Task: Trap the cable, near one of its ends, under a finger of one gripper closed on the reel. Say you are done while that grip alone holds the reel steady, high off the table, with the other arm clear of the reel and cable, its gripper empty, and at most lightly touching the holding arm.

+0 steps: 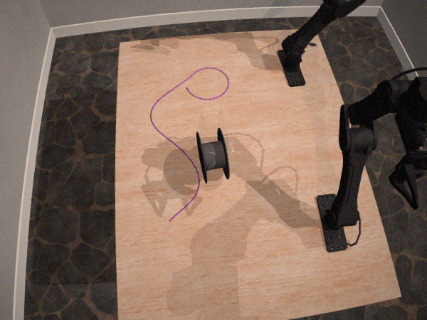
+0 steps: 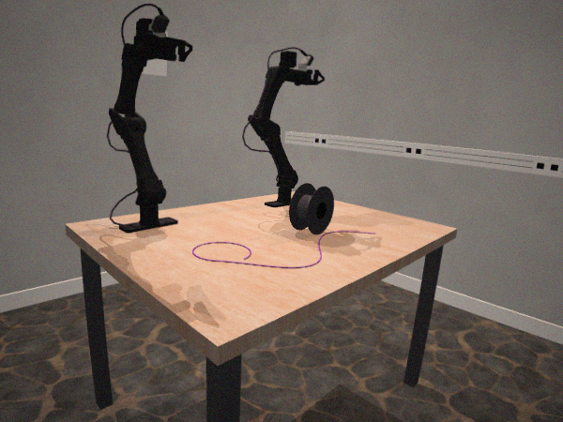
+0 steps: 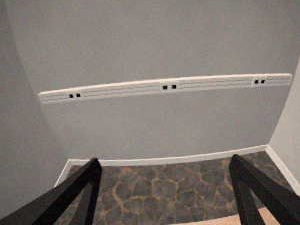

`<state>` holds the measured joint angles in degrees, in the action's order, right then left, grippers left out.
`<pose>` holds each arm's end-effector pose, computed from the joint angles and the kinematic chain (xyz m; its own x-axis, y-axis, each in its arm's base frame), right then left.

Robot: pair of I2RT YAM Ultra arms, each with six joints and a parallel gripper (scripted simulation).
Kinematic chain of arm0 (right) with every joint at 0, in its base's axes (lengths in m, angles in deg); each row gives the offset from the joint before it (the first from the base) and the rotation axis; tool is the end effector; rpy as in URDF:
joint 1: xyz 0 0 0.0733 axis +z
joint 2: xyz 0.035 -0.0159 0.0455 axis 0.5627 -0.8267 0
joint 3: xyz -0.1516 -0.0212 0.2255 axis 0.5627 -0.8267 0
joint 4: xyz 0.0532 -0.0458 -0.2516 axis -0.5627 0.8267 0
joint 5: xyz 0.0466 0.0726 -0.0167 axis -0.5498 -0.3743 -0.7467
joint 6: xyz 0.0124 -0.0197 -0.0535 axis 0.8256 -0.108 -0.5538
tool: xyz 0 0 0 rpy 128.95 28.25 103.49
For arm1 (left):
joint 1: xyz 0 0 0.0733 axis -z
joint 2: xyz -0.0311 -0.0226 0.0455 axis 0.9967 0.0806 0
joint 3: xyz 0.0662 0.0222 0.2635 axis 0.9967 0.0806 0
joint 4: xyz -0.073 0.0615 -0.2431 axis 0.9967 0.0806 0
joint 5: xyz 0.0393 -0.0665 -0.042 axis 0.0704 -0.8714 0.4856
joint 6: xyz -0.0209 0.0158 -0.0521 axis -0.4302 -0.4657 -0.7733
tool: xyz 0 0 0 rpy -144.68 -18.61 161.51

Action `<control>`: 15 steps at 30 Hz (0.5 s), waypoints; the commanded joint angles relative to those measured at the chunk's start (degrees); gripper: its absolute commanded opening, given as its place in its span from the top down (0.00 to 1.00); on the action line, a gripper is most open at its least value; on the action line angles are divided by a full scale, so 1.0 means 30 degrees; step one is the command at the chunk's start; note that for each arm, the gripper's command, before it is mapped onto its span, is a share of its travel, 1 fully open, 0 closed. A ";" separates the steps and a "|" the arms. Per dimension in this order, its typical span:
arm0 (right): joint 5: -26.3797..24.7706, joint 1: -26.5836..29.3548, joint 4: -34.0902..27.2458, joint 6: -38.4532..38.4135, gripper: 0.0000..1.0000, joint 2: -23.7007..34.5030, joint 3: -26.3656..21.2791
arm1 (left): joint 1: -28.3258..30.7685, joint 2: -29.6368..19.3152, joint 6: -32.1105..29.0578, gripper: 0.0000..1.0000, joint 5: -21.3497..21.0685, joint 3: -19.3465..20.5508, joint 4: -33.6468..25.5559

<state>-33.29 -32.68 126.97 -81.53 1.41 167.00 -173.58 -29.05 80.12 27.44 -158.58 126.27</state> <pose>0.0223 0.0013 0.5903 -0.0045 0.0013 -1.0000 -0.0214 0.9998 0.0014 0.0001 0.0241 0.5915 0.0016 0.0070 -1.0000 -0.9993 0.0376 -0.0013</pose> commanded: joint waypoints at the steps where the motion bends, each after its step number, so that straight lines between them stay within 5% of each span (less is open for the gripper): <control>1: -0.0096 -0.0297 -0.0108 -0.0118 0.00 0.0139 -0.0206 | -0.0562 -0.0245 0.0115 0.00 0.0081 -0.0520 0.0447; 15: -0.0125 -0.0584 -0.0109 -0.0118 0.00 0.0140 -0.0208 | -0.1159 -0.0245 0.0113 0.00 0.0144 -0.0516 0.0443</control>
<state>-33.29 -33.90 126.97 -81.53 1.41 167.00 -176.58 -29.05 80.12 27.46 -158.58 126.27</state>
